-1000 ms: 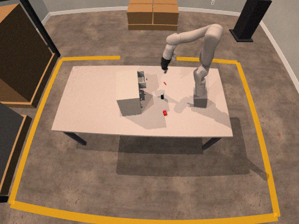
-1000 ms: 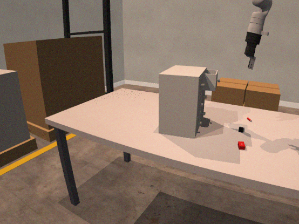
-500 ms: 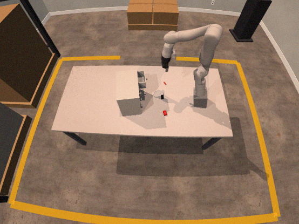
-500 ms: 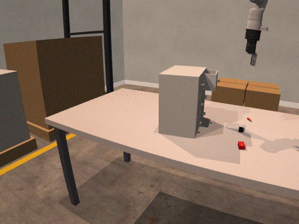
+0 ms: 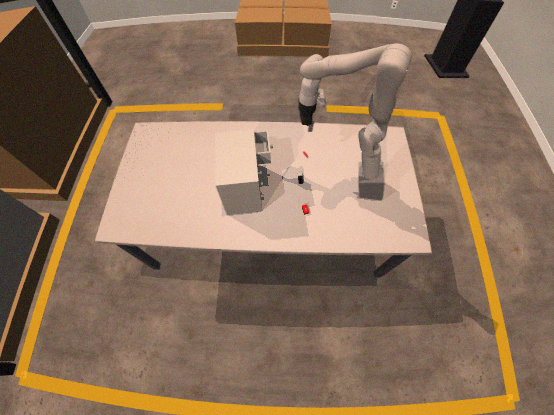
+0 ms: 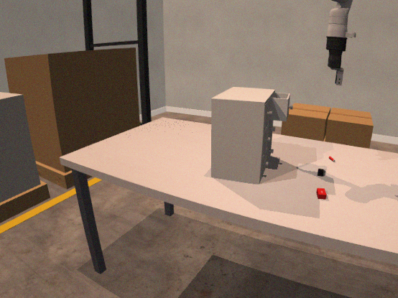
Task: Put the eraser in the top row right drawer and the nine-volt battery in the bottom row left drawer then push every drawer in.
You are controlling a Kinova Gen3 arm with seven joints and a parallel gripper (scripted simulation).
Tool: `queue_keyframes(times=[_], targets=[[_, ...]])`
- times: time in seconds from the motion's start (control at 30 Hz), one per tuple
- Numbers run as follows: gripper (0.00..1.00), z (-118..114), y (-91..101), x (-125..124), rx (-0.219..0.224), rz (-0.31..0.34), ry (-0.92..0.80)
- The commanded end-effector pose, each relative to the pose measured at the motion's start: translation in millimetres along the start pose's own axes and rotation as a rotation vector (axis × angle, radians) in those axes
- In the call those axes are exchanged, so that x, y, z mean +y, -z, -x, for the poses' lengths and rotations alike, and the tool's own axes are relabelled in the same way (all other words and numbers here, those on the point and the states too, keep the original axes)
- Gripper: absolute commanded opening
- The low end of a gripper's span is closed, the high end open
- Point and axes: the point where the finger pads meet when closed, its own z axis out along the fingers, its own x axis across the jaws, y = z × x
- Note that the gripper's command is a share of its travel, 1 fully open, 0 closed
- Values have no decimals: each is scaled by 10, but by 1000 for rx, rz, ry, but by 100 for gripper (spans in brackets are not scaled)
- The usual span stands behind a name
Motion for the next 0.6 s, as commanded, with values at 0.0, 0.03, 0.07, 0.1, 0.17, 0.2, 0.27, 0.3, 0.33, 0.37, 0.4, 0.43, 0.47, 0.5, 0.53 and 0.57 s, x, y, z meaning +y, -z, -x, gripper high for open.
queue_keyframes(times=[0.0, 0.03, 0.07, 0.1, 0.17, 0.2, 0.27, 0.3, 0.33, 0.37, 0.4, 0.43, 0.47, 0.5, 0.53, 0.57], targets=[[67, 6, 21, -13, 1, -15, -2], [67, 7, 25, -15, 1, -17, -3], [67, 7, 29, -18, 1, -19, -3], [67, 7, 32, -20, 1, -21, -3], [67, 7, 39, -24, 1, -25, -3], [67, 7, 41, -26, 1, -26, -3], [67, 8, 45, -28, 1, -29, -3], [67, 8, 45, -28, 1, -29, -3], [67, 8, 45, -28, 1, -29, -3], [67, 10, 46, -27, 0, -29, -3], [67, 8, 48, -31, 1, -30, -3], [67, 8, 50, -32, 1, -31, -3], [67, 8, 50, -32, 1, -32, -4], [67, 9, 51, -32, 1, -32, -4], [67, 10, 51, -32, 0, -32, -4], [67, 9, 51, -33, 0, -32, -4]])
